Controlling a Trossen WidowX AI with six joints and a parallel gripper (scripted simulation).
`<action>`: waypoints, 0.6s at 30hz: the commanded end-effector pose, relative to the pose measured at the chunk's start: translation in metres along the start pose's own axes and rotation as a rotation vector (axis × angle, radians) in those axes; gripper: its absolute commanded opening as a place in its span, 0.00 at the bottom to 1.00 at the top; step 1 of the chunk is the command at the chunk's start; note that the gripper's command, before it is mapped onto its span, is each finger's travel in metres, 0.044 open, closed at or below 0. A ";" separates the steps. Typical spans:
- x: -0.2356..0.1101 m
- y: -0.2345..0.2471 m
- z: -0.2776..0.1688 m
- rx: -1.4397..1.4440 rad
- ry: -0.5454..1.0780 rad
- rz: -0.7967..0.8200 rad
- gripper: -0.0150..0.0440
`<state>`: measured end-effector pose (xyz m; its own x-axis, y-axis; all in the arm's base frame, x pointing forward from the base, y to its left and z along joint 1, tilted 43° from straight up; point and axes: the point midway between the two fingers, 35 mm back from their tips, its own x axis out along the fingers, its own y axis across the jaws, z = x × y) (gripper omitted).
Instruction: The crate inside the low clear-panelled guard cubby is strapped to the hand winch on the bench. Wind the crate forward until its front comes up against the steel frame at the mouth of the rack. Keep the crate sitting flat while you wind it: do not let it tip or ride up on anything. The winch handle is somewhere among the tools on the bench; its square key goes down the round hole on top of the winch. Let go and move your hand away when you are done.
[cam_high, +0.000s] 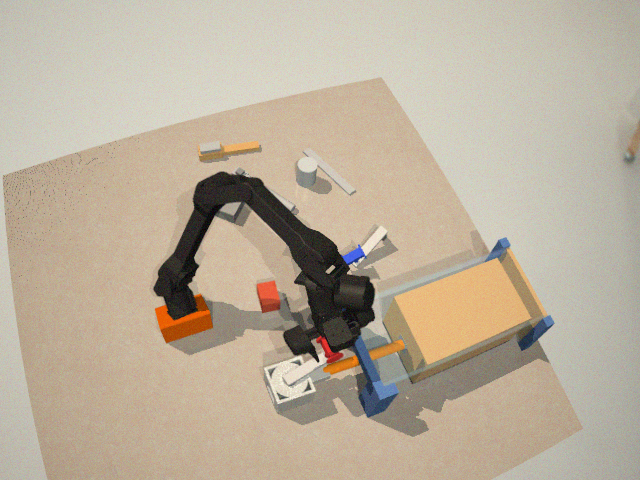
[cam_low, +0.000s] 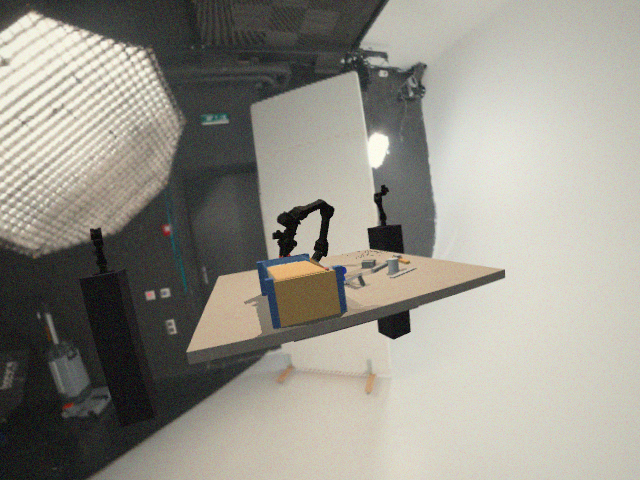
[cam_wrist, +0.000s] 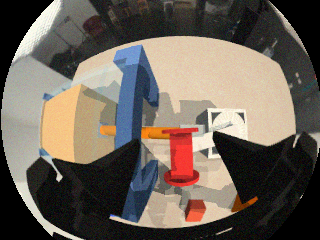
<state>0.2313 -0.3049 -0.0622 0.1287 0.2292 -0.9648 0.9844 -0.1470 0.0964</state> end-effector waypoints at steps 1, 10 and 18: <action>0.001 -0.004 0.000 0.002 0.003 -0.019 0.78; 0.001 -0.004 0.000 0.002 0.003 -0.019 0.38; 0.001 -0.004 0.000 0.002 0.003 -0.019 0.25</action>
<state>0.2289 -0.3039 -0.0636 0.1164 0.2341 -0.9652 0.9855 -0.1476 0.0830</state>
